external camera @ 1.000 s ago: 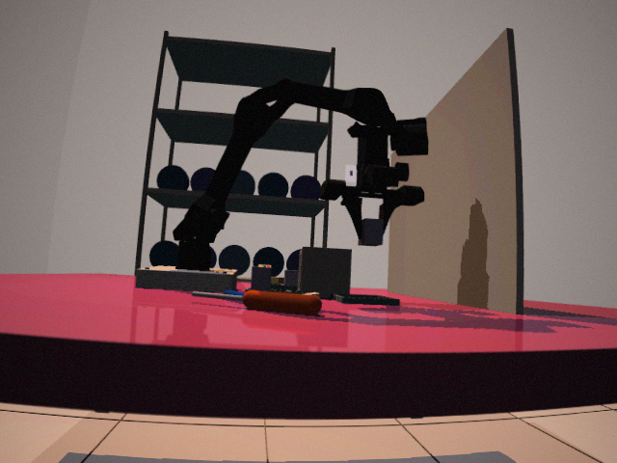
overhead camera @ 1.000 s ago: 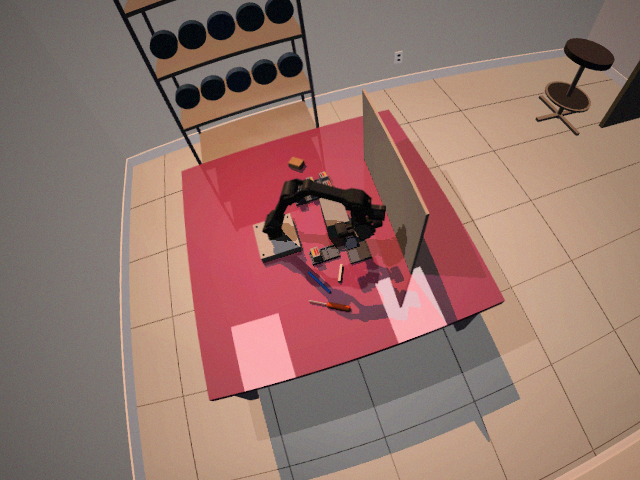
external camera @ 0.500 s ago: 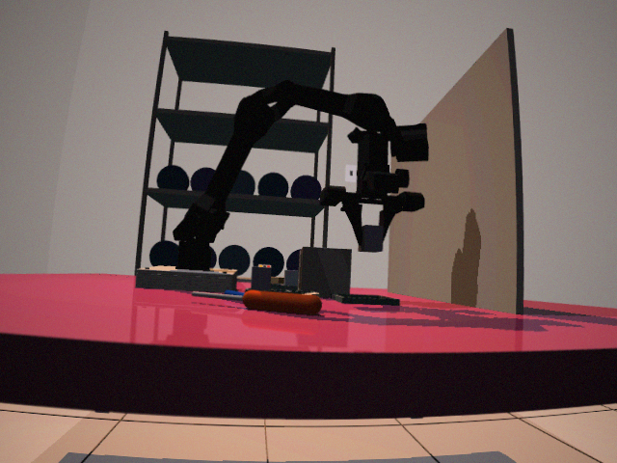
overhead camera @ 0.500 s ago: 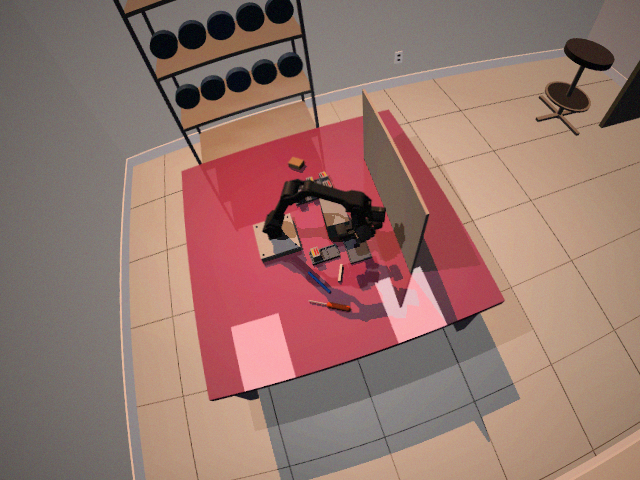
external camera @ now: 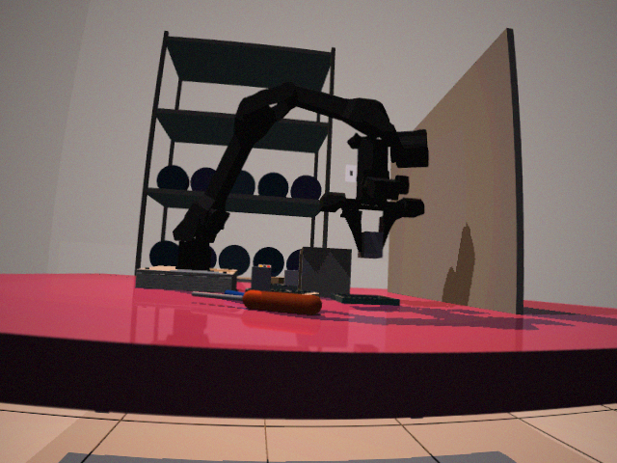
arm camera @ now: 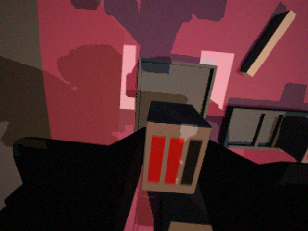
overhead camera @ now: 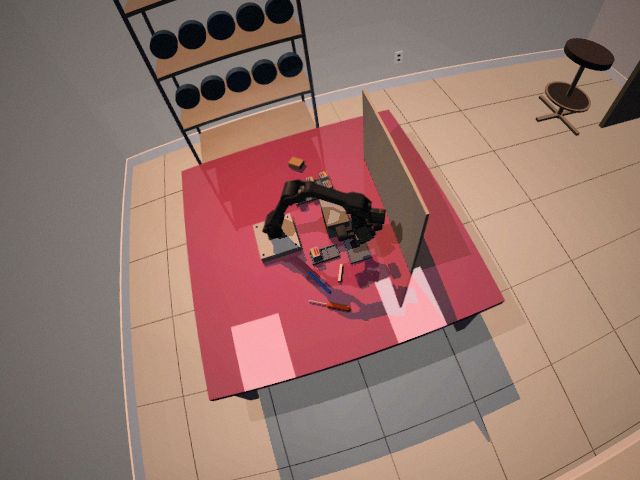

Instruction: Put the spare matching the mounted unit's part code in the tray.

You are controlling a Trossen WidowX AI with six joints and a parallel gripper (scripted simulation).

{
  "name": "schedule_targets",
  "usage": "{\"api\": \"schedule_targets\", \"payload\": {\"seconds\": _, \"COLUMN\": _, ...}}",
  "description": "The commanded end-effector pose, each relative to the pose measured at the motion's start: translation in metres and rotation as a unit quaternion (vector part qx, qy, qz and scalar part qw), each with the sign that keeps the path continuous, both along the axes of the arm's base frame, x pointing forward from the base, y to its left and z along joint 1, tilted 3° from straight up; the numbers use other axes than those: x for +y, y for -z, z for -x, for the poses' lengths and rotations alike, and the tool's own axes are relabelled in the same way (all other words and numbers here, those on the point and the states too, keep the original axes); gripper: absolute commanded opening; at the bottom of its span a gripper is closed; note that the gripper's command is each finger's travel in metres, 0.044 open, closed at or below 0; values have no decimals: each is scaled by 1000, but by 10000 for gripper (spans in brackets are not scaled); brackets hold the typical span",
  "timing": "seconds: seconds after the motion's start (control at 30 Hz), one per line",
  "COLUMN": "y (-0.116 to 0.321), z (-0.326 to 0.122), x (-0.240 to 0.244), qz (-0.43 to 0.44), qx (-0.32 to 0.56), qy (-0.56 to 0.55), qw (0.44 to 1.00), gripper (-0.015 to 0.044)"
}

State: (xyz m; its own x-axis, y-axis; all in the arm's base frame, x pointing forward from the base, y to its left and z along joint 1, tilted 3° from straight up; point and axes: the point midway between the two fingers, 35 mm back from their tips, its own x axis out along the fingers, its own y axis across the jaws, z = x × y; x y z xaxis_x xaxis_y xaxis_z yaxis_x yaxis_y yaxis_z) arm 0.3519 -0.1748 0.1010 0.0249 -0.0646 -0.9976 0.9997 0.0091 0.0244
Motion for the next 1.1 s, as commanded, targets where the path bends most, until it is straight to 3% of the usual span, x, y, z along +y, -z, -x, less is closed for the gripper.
{"api": "schedule_targets", "payload": {"seconds": 0.0, "y": 4, "z": 1, "x": 0, "qz": 0, "qx": 1, "qy": -2, "qw": 1000, "gripper": 0}}
{"api": "schedule_targets", "payload": {"seconds": 1.07, "y": 29, "z": 2, "x": -1, "qz": 0, "qx": 1, "qy": -2, "qw": 1000, "gripper": 0}}
